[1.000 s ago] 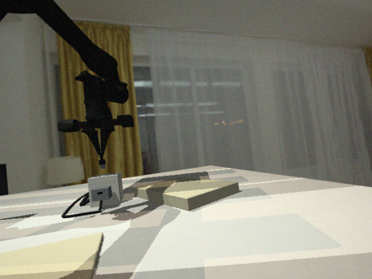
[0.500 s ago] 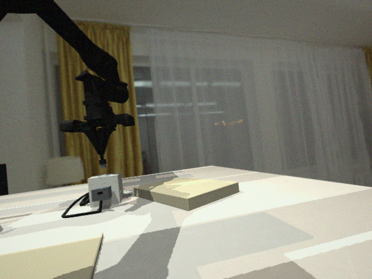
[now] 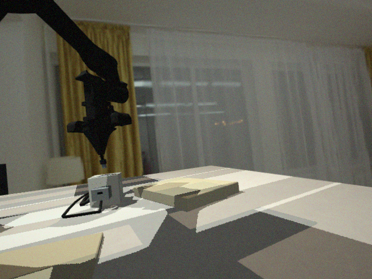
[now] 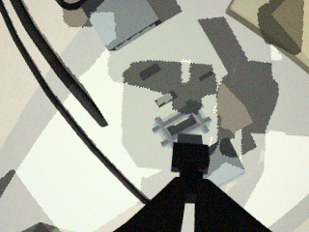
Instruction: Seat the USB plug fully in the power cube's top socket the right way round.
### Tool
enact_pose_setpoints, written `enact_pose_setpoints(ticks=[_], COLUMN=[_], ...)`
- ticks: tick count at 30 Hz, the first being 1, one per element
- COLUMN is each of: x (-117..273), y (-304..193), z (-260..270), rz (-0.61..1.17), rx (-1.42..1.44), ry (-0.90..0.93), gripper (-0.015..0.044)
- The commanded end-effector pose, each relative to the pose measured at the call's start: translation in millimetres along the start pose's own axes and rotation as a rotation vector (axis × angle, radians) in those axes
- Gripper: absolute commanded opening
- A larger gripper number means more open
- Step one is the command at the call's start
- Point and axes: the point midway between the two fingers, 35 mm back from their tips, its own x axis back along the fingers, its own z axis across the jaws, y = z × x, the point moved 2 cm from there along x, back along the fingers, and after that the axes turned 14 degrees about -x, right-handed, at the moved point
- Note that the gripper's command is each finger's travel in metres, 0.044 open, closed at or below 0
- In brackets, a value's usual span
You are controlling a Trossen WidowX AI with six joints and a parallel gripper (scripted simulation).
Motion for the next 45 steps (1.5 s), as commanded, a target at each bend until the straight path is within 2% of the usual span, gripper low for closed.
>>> enact_pose_setpoints(ticks=[1, 45], x=[-0.5, -0.5], y=[-0.5, -0.5], z=[0.1, 0.1], rz=[0.002, 0.002], rx=[-0.116, -1.268], ry=[0.000, -0.001], gripper=[0.0000, 0.0000])
